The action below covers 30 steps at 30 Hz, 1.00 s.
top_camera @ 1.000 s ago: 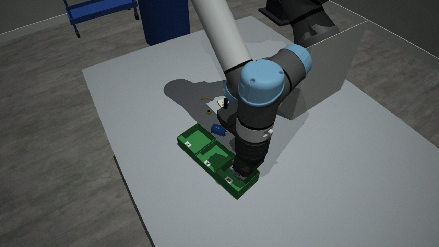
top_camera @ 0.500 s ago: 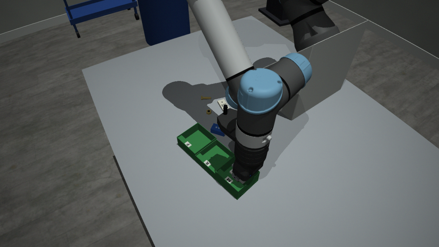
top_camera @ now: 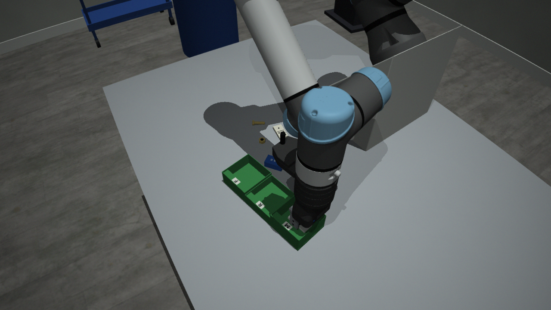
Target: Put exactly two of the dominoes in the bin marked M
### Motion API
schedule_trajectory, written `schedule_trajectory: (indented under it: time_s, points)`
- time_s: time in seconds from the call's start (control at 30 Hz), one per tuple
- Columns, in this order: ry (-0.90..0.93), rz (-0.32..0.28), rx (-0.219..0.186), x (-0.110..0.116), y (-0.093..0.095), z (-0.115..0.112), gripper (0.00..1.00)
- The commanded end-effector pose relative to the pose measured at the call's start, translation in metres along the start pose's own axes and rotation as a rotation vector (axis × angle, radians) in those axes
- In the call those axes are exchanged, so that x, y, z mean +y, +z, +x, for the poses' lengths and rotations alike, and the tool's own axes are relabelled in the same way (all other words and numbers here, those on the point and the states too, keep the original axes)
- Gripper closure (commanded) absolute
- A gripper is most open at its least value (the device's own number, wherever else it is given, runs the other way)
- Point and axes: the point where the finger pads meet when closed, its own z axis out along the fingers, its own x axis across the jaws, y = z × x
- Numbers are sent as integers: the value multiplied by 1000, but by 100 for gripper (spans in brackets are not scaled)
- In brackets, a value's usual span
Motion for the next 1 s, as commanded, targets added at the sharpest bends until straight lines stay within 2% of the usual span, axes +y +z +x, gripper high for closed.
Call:
schedule_trajectory:
  time_s: [0.0, 0.37, 0.97]
  points:
    - [0, 0, -1, 0, -1, 0, 35]
    - [0, 0, -1, 0, -1, 0, 35]
    - [0, 0, -1, 0, -22, 0, 35]
